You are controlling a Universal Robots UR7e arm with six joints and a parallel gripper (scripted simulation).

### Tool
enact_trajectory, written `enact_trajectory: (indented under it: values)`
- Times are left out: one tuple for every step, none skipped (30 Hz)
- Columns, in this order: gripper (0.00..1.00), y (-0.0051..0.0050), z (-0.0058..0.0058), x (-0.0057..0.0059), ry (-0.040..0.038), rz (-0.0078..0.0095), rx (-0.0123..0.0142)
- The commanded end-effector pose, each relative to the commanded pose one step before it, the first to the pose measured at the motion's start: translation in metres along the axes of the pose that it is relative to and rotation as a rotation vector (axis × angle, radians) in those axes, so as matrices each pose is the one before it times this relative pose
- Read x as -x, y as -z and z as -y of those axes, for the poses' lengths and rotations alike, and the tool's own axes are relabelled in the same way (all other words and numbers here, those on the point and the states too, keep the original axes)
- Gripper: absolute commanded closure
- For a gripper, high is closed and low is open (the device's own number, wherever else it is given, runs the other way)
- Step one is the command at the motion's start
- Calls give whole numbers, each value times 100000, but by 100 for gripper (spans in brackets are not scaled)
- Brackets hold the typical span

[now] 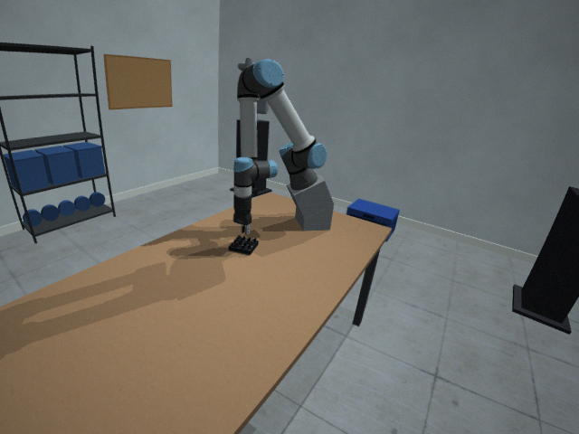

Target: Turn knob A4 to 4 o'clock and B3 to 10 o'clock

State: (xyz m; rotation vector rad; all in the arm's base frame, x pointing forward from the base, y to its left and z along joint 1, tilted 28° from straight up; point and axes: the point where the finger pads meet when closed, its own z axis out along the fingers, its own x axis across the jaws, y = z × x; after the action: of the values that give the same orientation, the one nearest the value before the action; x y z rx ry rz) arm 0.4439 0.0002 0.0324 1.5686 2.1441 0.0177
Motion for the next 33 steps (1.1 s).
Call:
enact_trajectory:
  values:
    - [54, -15, -36, 11, -9, 45, 112]
    - [54, -25, 0, 0, -2, 0, -2]
    - [54, -31, 0, -1, -3, 0, -2]
    - [54, -37, 0, -1, -3, 1, -3]
    - [54, -44, 0, -1, -4, 1, -3]
    - [54, -50, 0, -1, -4, 1, -3]
    - [54, -57, 0, -1, -5, 1, -4]
    - [54, -64, 0, -1, -6, 1, -4]
    - [54, -71, 0, -2, -6, 1, -5]
    - [54, 0, 0, 0, 0, 0, 0]
    - [54, 0, 0, 0, 0, 0, 0]
    - [54, -78, 0, -2, -4, 1, -3]
    - [54, -85, -1, -2, -1, 0, -1]
    - [54, -91, -1, -2, 0, 0, 0]
    - [54, -97, 0, -2, 0, 0, 0]
    - [54, -103, 0, -2, 0, 0, 0]
    - [54, -108, 0, -2, 0, 0, 0]
    - [54, -113, -1, -2, 0, 0, 0]
    - [54, -118, -1, -2, 0, 0, 0]
    - [54, -122, 0, -3, 0, 0, 0]
    - [54, -126, 0, -3, 0, 0, 0]
    - [54, -129, -1, -2, 0, 0, 0]
    - [54, -131, -1, -3, 0, 0, 0]
    - [54, -133, 0, -3, 0, 0, 0]
    - [54, -135, -1, -3, 0, 0, 0]
    - [54, -135, -1, -3, 0, 0, 0]
    - [54, 0, 0, 0, 0, 0, 0]
    - [54, 0, 0, 0, 0, 0, 0]
    - [54, -136, -1, -3, 0, 0, 0]
    - [54, -135, 0, -3, 0, 0, 0]
    - [54, -134, -1, -3, 0, 0, 0]
    - [54, -133, -1, -3, 0, 0, 0]
    - [54, -131, 0, -3, 0, 0, 0]
